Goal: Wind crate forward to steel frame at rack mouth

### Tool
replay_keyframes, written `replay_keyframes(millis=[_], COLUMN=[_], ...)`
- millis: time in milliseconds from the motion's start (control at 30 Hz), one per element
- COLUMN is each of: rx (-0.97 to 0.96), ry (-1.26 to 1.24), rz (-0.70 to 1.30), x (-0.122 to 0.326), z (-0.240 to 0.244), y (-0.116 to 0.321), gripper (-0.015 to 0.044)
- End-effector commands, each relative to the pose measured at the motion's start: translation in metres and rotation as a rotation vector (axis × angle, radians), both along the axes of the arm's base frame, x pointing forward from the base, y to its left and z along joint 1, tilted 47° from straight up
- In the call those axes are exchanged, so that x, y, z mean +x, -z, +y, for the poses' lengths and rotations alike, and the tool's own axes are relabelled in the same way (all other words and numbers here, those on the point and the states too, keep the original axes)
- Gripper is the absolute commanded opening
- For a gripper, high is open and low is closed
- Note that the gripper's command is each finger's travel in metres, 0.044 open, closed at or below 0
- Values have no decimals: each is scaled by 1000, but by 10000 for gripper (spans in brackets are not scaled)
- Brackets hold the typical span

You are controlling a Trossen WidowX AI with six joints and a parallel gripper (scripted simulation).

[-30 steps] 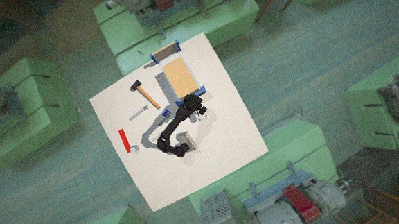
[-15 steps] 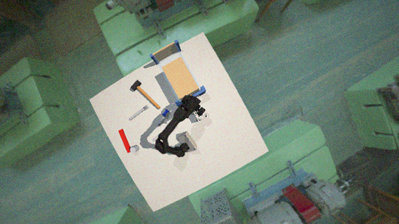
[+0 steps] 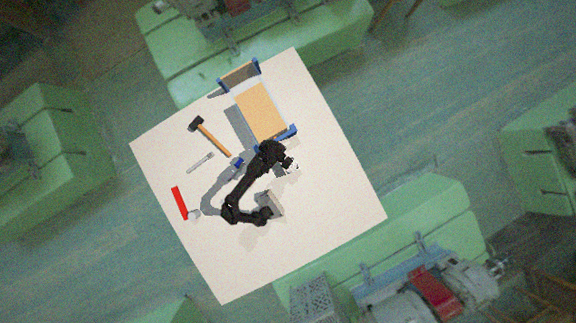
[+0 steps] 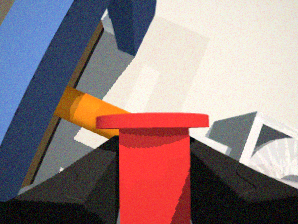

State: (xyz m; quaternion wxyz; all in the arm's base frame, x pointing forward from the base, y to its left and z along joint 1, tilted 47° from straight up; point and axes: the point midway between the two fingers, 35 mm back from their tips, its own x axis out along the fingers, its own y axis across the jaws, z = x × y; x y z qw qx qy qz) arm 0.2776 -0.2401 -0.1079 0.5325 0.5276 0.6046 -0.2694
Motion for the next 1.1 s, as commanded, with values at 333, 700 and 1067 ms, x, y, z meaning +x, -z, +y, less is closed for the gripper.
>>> replay_keyframes(millis=[333,700,1067], rx=[29,29,30], ry=[-2,-2,-2], rz=[7,8,8], x=[-6,-11,-18], z=[19,27,34], y=[-12,-20,-28], gripper=[0,0,0])
